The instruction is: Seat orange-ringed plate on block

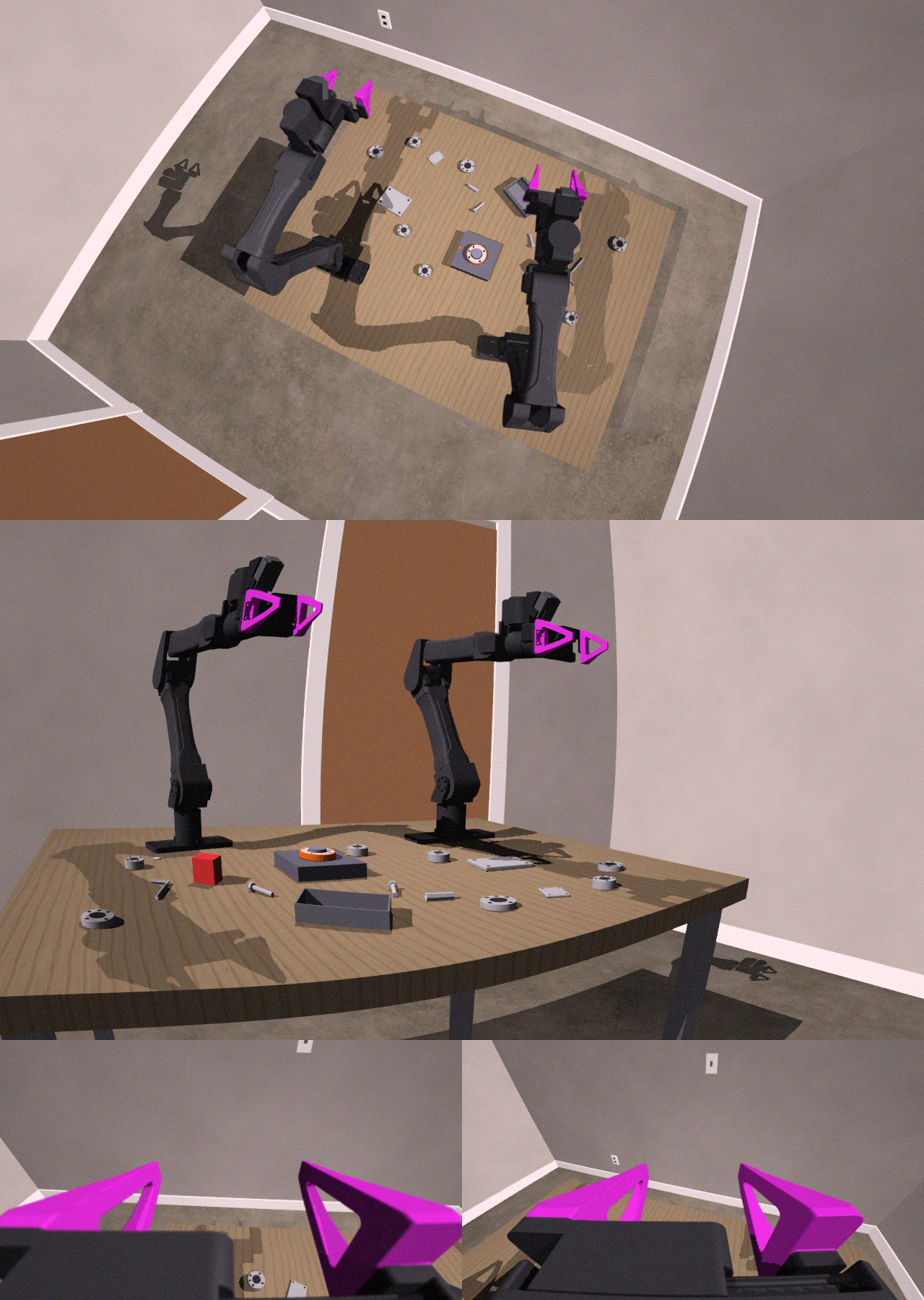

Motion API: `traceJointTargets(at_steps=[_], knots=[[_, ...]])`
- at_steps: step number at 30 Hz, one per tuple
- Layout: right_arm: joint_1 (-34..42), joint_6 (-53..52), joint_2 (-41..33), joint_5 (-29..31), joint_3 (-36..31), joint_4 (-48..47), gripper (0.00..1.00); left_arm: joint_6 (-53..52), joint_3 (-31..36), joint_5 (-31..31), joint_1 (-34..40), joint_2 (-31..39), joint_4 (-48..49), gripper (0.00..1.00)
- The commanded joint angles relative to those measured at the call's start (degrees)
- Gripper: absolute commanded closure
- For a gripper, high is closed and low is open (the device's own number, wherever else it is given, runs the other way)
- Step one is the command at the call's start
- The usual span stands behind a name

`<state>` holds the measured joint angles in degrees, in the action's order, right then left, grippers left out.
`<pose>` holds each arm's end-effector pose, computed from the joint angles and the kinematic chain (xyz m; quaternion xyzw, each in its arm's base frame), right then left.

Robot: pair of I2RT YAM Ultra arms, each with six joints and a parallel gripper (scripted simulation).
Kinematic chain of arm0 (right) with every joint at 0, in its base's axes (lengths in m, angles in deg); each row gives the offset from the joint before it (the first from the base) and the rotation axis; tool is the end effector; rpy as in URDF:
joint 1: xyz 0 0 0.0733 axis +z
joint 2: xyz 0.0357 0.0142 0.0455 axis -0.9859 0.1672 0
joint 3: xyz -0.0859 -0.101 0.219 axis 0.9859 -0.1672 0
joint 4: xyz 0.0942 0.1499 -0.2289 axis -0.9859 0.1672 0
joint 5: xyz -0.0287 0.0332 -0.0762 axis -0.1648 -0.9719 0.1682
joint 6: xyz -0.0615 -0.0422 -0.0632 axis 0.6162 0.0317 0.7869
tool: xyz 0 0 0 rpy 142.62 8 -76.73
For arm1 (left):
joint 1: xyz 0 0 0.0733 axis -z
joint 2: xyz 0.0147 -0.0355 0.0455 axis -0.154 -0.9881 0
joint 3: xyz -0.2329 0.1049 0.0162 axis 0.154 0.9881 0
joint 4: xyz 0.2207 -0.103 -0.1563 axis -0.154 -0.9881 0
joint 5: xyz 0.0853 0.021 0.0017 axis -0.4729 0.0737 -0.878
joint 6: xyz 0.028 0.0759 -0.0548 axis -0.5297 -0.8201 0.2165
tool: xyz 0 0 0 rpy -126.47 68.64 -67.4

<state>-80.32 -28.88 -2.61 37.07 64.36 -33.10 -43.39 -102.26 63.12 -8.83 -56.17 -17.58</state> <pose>0.3302 0.0013 0.3943 0.0000 0.7047 0.0003 0.7095 0.3305 0.0009 0.3921 0.0002 0.7076 -0.0002 0.7066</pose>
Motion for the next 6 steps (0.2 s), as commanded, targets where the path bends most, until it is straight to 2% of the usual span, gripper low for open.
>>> traceJointTargets(at_steps=[1, 6], knots=[[-0.57, 0.33, 0.40, -0.31, 2.03, 0.86, 0.22, 0.21, -0.93, 0.05, -0.13, -0.73, 0.08, 0.00], [-0.57, 0.33, 0.40, -0.31, 2.03, 0.87, 0.22, 0.21, -0.93, 0.05, -0.13, -0.73, 0.08, 0.00]])
